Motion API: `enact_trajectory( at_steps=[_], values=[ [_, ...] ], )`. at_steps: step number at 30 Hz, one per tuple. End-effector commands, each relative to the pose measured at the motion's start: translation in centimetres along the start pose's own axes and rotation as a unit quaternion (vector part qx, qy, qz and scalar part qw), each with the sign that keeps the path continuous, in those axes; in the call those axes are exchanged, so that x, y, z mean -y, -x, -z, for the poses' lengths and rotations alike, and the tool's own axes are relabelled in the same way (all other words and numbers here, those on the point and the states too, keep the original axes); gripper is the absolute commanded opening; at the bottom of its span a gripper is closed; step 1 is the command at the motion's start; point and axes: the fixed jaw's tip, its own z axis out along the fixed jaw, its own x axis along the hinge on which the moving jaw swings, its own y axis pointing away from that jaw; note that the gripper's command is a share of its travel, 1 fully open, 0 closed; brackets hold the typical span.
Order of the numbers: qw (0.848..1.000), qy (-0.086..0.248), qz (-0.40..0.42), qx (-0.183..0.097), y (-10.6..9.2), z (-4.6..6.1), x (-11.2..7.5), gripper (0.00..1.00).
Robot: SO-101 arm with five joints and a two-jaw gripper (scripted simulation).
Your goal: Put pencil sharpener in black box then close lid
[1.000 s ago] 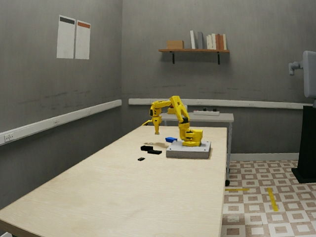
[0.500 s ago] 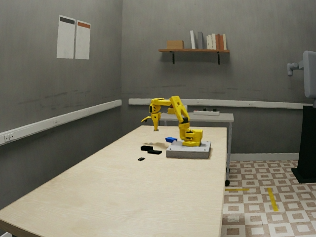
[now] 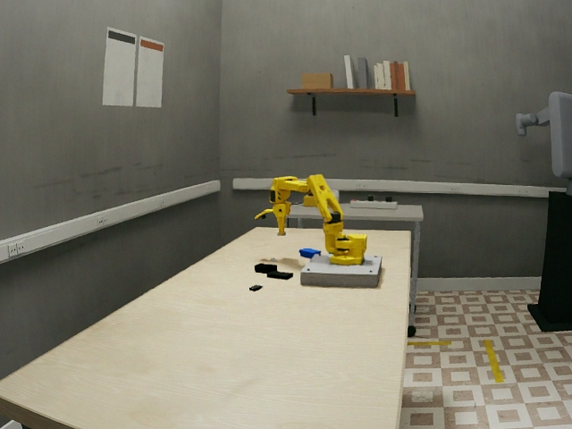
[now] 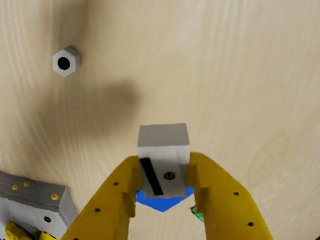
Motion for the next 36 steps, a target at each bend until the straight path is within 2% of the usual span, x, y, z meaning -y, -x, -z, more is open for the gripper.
enact_trajectory(
  at_steps=[1,10,20,36],
  values=[
    [1.000,0.007,-0.006,-0.006,-0.15,-0.28,-0.06,0.06],
    [1.000,0.007,-0.006,-0.006,-0.17,-0.34,-0.07,0.06],
    [1.000,0.007,-0.006,-0.006,-0.44,-1.21,-0.35,0.06],
    [1.000,0.007,-0.006,-0.006,-0.45,-1.23,-0.35,0.06]
  ],
)
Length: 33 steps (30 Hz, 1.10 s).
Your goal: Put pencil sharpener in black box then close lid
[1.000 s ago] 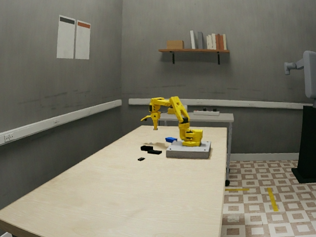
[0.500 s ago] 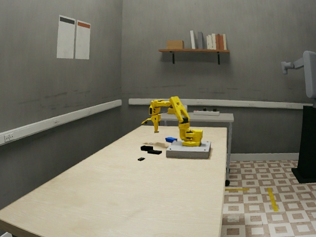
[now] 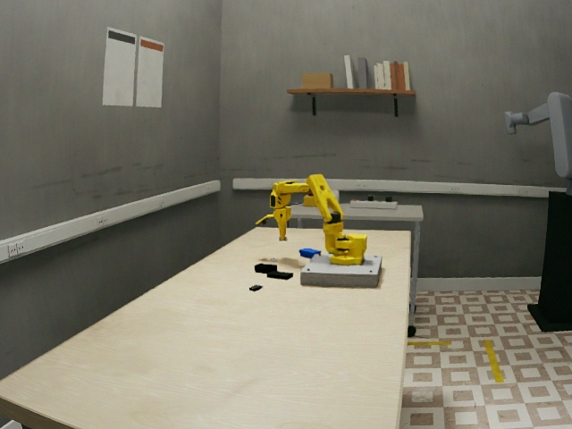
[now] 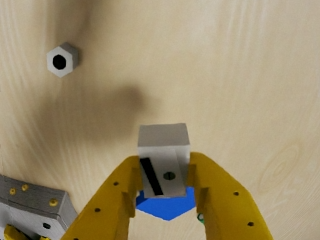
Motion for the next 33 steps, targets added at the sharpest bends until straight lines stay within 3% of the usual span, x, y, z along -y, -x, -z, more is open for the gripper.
enact_trajectory(
  at_steps=[1,33],
  values=[
    [1.000,-0.004,-0.006,0.005,-0.04,0.27,0.04,0.06],
    [1.000,-0.004,-0.006,0.005,0.07,0.83,0.12,0.06]
  ],
)
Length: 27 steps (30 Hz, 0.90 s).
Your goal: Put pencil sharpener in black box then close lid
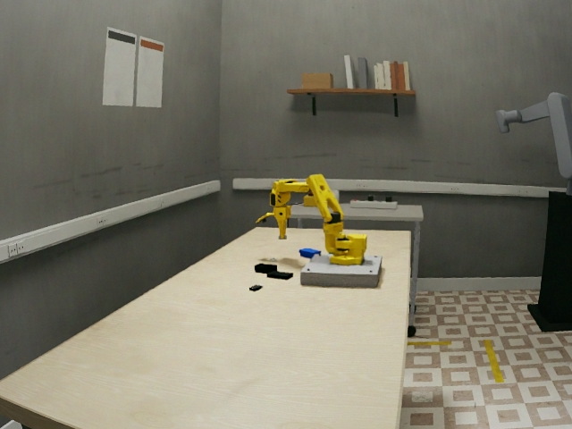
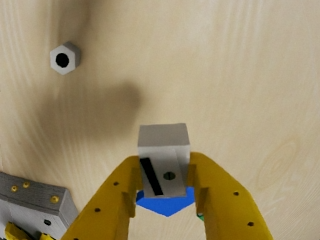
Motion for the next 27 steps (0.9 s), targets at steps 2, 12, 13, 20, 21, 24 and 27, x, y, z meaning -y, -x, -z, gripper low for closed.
enact_trajectory(
  at_steps=[2,12,13,20,21,24,27],
  values=[
    [1.000,-0.003,-0.006,0.004,0.0,0.3,0.1,0.06],
    [1.000,-0.003,-0.002,0.004,0.1,0.3,0.0,0.06],
    [1.000,-0.003,0.000,0.004,0.1,0.3,0.0,0.06],
    [0.999,-0.003,0.036,0.004,0.3,0.4,-0.4,0.06],
    [0.999,-0.003,0.044,0.004,0.3,0.4,-0.5,0.06],
    [0.999,-0.003,0.054,0.004,0.4,0.4,-0.6,0.06],
    [0.996,-0.003,0.088,0.004,0.6,0.4,-1.0,0.06]
  ],
)
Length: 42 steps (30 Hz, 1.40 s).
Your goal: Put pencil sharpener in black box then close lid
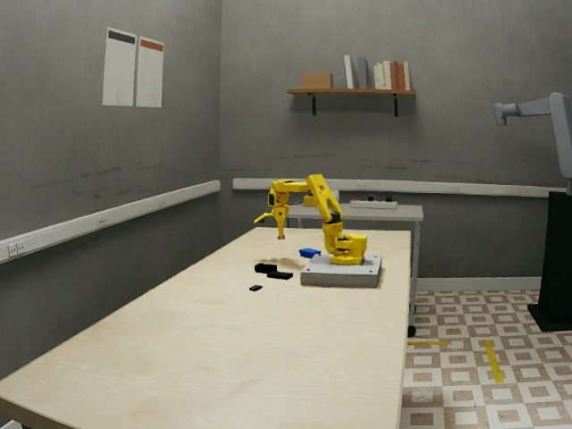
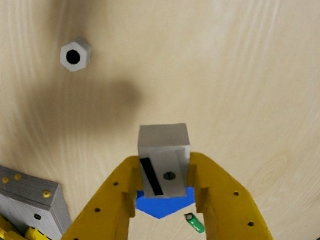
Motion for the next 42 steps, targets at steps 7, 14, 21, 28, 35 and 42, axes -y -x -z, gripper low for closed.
enact_trajectory(
  at_steps=[7,14,21,28,35,42],
  values=[
    [0.989,-0.003,0.149,0.003,1.0,0.4,-1.8,0.06],
    [0.967,-0.003,0.256,0.002,1.6,0.4,-3.0,0.06],
    [0.904,-0.003,0.427,0.002,2.4,0.5,-5.1,0.06],
    [0.800,-0.003,0.599,0.001,3.0,0.5,-7.3,0.06],
    [0.705,-0.003,0.709,0.001,3.3,0.5,-9.0,0.06],
    [0.559,-0.003,0.829,0.000,3.6,0.4,-11.1,0.06]
  ],
)
